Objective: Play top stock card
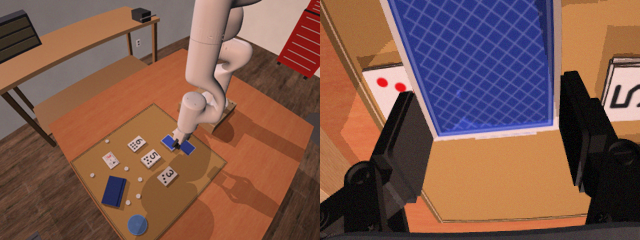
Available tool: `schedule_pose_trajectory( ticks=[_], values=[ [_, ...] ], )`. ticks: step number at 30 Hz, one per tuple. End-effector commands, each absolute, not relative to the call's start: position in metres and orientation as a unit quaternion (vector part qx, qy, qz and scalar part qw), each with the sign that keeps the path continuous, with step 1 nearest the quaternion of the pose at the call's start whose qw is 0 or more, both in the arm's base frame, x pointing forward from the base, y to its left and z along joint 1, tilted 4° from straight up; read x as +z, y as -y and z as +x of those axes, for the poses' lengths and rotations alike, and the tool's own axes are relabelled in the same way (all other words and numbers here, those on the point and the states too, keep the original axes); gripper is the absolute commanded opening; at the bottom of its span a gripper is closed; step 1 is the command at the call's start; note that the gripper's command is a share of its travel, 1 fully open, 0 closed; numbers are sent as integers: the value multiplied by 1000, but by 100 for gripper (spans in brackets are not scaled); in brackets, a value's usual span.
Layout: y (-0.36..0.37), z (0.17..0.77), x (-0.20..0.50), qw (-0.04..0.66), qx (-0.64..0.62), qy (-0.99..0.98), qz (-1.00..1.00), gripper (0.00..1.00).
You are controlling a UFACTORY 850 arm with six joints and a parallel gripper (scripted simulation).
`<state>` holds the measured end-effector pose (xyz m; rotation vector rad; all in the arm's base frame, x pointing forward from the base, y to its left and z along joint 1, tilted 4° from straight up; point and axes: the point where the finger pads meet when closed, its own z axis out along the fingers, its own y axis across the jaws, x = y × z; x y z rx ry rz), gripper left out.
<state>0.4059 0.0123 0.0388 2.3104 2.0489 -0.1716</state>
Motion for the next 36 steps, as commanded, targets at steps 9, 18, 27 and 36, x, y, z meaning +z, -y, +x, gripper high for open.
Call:
schedule_pose_trajectory(
  ticks=[9, 18, 27, 36],
  values=[
    [-14, 408, 39, 66, -99, -659, 743, 61],
    [-17, 409, 38, 136, -175, -648, 728, 61],
    [-20, 409, 36, 199, -246, -632, 708, 61],
    [-23, 409, 33, 260, -314, -609, 680, 61]
  ],
)
